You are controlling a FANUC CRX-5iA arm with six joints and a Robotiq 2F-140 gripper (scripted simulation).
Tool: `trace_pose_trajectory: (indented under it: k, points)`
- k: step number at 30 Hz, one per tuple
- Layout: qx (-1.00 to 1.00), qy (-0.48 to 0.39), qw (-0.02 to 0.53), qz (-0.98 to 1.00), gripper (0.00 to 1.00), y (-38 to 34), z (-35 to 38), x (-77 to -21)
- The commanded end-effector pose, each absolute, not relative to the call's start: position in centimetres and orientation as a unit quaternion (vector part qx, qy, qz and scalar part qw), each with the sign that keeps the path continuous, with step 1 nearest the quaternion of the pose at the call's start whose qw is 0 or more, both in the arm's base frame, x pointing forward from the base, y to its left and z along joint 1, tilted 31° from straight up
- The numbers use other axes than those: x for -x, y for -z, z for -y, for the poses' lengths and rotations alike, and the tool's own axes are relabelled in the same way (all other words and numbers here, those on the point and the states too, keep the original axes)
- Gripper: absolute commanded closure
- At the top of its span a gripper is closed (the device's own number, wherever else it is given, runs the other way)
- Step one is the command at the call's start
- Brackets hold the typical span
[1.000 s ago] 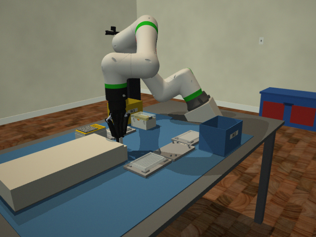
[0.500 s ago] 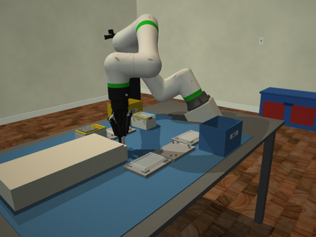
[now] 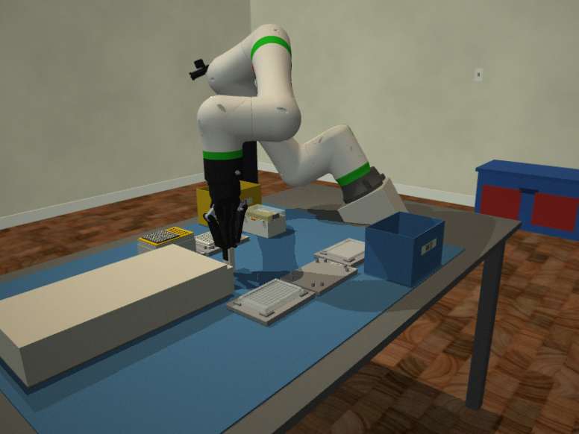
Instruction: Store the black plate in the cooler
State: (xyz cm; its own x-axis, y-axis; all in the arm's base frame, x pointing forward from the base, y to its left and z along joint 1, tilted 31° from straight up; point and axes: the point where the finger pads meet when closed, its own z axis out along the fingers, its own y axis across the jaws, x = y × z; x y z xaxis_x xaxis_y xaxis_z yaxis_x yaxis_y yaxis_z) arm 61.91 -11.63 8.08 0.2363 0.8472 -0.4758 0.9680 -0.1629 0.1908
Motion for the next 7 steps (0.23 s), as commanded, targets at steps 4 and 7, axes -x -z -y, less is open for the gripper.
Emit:
trace_pose_trajectory:
  k: [4, 7]
  points:
    - [-0.751, 0.130, 0.232, -0.604, 1.00, -7.93, 11.46, -61.04]
    - [-0.751, 0.130, 0.232, -0.604, 1.00, -7.85, 11.40, -60.65]
